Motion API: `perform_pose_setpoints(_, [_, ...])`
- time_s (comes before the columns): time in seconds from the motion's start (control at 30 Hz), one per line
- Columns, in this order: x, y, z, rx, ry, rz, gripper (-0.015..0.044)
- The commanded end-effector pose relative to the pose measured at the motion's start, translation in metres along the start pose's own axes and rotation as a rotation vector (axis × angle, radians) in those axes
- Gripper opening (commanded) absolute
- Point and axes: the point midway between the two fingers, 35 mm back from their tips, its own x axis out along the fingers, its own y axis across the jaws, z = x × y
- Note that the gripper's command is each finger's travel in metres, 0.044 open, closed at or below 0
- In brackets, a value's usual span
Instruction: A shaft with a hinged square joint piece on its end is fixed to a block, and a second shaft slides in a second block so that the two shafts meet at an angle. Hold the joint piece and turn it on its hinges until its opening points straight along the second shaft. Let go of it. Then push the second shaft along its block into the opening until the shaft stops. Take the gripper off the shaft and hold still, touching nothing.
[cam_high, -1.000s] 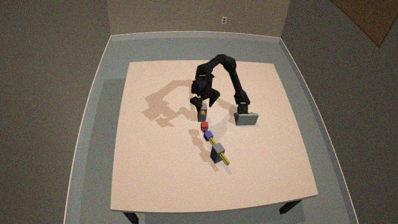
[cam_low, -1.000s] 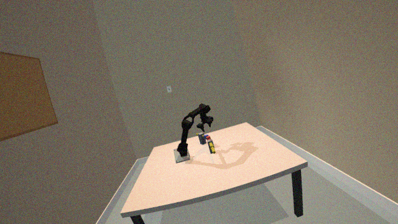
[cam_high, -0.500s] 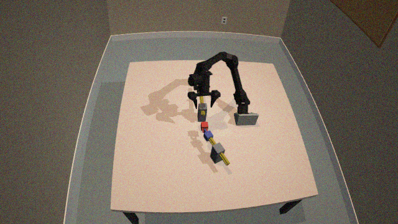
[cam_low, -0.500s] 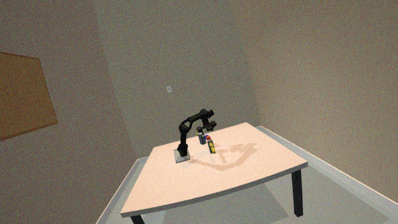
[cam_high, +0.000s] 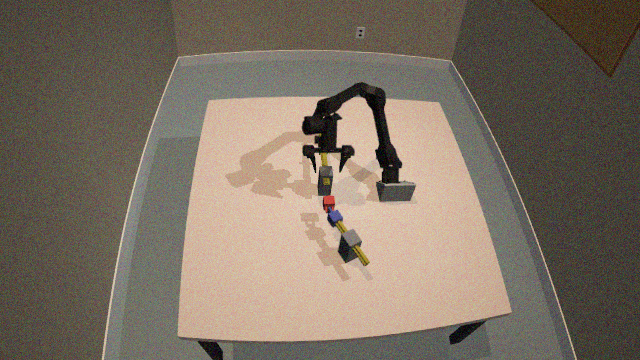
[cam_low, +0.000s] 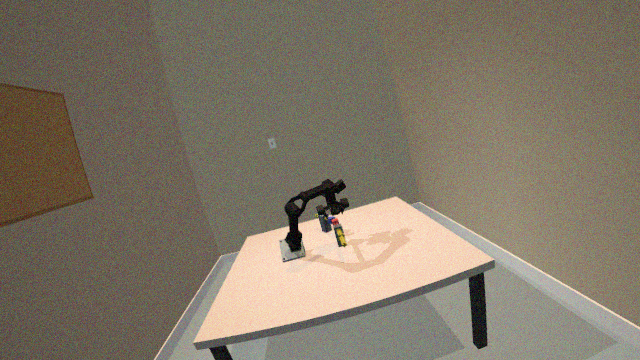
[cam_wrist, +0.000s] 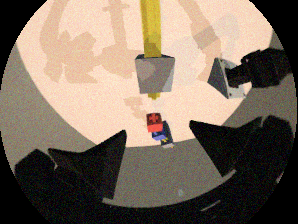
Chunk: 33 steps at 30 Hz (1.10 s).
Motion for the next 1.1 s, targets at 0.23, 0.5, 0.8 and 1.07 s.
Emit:
perform_pose_setpoints(0.23, [-0.055,0.019,0.103,-0.274,-0.085,0.054,0.044])
perform_pose_setpoints(0.5, [-0.102,-0.002,0.194,-0.517,-0.2,0.036,0.044])
perform_pose_setpoints(0.8, [-0.11,-0.009,0.21,-0.555,-0.224,0.022,0.044])
perform_pose_setpoints(1.07, [-0.088,-0.007,0.22,-0.332,-0.313,-0.053,0.044])
